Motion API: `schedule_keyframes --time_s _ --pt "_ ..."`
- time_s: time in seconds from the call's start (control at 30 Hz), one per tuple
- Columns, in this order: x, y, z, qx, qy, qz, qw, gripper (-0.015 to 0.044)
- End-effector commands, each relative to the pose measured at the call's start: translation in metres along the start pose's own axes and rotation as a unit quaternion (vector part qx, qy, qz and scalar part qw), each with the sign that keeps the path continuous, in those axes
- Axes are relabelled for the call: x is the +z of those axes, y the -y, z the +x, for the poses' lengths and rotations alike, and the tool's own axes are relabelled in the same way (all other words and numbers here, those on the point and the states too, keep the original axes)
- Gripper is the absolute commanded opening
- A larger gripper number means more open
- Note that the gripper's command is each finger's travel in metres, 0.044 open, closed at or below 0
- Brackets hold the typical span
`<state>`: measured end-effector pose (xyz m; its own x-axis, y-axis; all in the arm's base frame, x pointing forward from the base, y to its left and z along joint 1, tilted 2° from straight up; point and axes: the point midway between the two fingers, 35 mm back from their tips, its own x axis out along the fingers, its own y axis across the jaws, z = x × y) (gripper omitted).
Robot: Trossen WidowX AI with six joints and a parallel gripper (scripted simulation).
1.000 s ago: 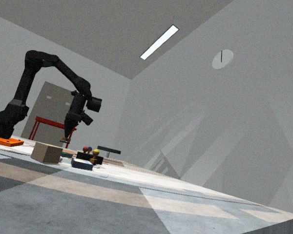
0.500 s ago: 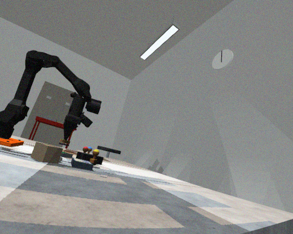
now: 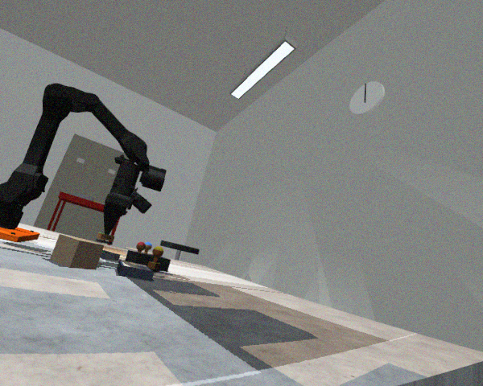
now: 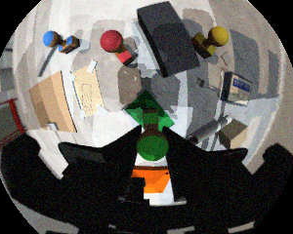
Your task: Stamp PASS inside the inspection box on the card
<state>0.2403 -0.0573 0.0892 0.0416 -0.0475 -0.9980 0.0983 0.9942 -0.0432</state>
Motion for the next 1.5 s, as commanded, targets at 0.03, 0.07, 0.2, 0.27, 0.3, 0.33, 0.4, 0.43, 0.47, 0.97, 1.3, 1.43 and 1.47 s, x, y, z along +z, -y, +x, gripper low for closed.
schedule_keyframes --time_s 0.03,0.07,0.2,0.27,0.3,0.33,0.4,0.43,0.47,0.97,1.3,1.43,1.47 --pt "-0.001 0.001 0.005 -0.002 -0.002 0.0 1.0 0.0" --pt "-0.001 0.001 0.005 -0.002 -0.002 0.0 1.0 0.0" --pt "-0.001 0.001 0.008 -0.002 -0.002 0.0 1.0 0.0" --pt "-0.001 0.0 0.009 -0.002 -0.002 0.0 1.0 0.0" --pt "-0.001 0.0 0.01 -0.002 -0.002 0.0 1.0 0.0" --pt "-0.001 0.0 0.01 -0.003 -0.002 0.0 1.0 0.0" --pt "-0.002 0.0 0.012 -0.003 -0.002 0.0 1.0 0.0" --pt "-0.002 0.0 0.012 -0.003 -0.002 0.0 1.0 0.0" --pt "-0.002 0.0 0.013 -0.003 -0.002 0.0 1.0 0.0" --pt "-0.003 0.0 0.021 -0.003 -0.002 0.0 1.0 0.0" --pt "-0.003 0.0 0.023 -0.003 -0.002 0.0 1.0 0.0" --pt "-0.003 0.0 0.023 -0.003 -0.002 0.0 1.0 0.0" --pt "-0.003 0.0 0.024 -0.003 -0.002 0.0 1.0 0.0"
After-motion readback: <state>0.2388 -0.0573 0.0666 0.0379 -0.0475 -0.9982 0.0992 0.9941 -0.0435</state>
